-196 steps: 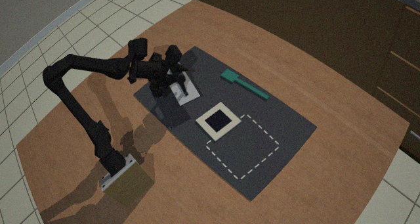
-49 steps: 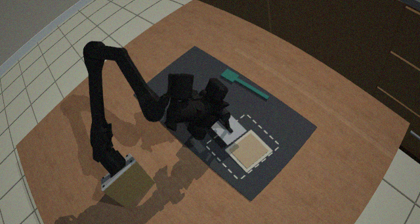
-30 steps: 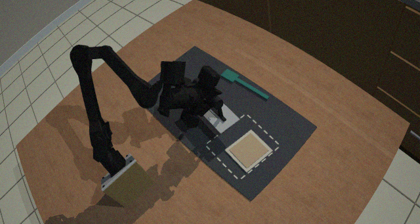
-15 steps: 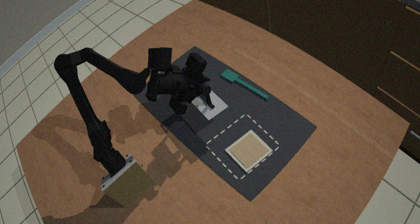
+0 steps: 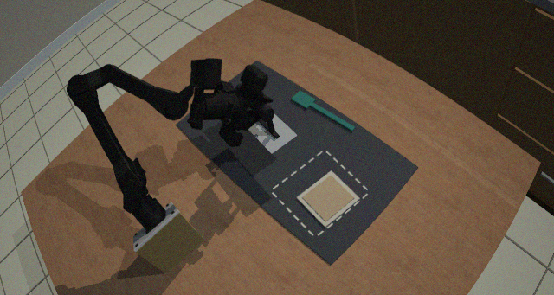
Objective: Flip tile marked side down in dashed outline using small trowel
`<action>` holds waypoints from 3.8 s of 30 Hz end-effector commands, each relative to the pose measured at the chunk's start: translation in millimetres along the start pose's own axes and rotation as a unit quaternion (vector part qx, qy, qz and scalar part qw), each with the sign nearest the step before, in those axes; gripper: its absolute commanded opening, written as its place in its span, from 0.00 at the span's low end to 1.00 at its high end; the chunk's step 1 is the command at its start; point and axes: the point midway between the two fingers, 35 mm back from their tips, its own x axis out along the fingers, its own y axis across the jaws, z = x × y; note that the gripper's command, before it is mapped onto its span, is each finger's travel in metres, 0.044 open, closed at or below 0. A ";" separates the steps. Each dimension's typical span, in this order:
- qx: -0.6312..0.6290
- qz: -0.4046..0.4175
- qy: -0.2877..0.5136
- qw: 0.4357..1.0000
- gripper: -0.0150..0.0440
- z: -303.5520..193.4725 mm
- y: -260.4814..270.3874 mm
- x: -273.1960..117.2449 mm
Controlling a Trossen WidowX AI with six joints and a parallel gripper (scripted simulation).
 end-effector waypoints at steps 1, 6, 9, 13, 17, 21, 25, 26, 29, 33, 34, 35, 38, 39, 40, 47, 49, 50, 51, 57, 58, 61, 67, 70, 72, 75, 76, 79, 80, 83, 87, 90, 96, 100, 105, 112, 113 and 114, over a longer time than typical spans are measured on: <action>0.002 -0.005 0.002 1.000 0.25 -0.3 -2.6 -0.8; 0.002 -0.005 0.002 1.000 0.25 -0.3 -2.6 -0.8; 0.002 -0.005 0.002 1.000 0.25 -0.3 -2.6 -0.8; 0.002 -0.005 0.002 1.000 0.25 -0.3 -2.6 -0.8; 0.002 -0.005 0.002 1.000 0.25 -0.3 -2.6 -0.8; 0.002 -0.005 0.002 1.000 0.25 -0.3 -2.6 -0.8; 0.003 -0.005 0.004 1.000 0.25 -2.0 -3.3 -0.4; 0.004 -0.004 0.006 1.000 0.25 -4.1 -4.2 0.1; 0.011 -0.003 0.016 1.000 0.25 -15.7 -8.8 2.4; 0.023 -0.001 0.034 0.999 0.25 -36.8 -16.1 6.0; 0.024 0.000 0.037 0.999 0.25 -41.5 -17.9 7.0; 0.026 0.001 0.040 0.999 0.25 -46.4 -19.6 7.9; 0.031 0.004 0.049 0.998 0.25 -61.5 -24.5 10.5; 0.033 0.005 0.052 0.998 0.25 -66.7 -26.0 11.3; 0.035 0.005 0.054 0.998 0.25 -71.9 -27.4 12.0; 0.034 0.013 0.062 0.997 0.25 -102.9 -36.7 18.0; 0.032 0.015 0.062 0.997 0.25 -111.8 -39.2 19.9; 0.031 0.016 0.062 0.997 0.25 -116.3 -40.4 20.8; 0.030 0.017 0.063 0.997 0.25 -120.9 -41.5 21.7; 0.025 0.022 0.062 0.998 0.25 -149.2 -46.8 26.2; 0.024 0.023 0.062 0.998 0.25 -154.0 -47.5 26.9; 0.021 0.025 0.061 0.998 0.25 -168.7 -49.0 28.7; 0.016 0.027 0.057 0.998 0.25 -198.8 -50.1 31.3; 0.014 0.028 0.056 0.998 0.25 -214.1 -49.6 32.3; 0.013 0.029 0.054 0.998 0.25 -224.3 -48.9 32.8; 0.011 0.029 0.052 0.998 0.25 -239.7 -47.3 33.3; 0.010 0.029 0.051 0.998 0.25 -244.8 -46.5 33.4; 0.008 0.028 0.048 0.998 0.25 -260.2 -44.0 33.6; 0.007 0.028 0.047 0.998 0.25 -265.3 -42.9 33.6; 0.006 0.027 0.044 0.999 0.25 -280.6 -39.4 33.5; 0.003 0.025 0.040 0.999 0.25 -300.7 -33.5 33.0; 0.001 0.022 0.037 0.999 0.25 -315.6 -28.2 32.5; -0.002 0.017 0.030 0.999 0.25 -344.7 -15.6 30.9; -0.005 0.011 0.025 1.000 0.25 -363.3 -5.6 29.6; -0.008 0.004 0.019 1.000 0.25 -385.5 8.5 27.8; -0.012 -0.008 0.012 1.000 0.25 -411.8 29.0 25.4; -0.012 -0.008 0.011 1.000 0.25 -412.4 29.6 25.3; -0.003 0.002 0.016 1.000 0.25 -405.1 29.3 28.2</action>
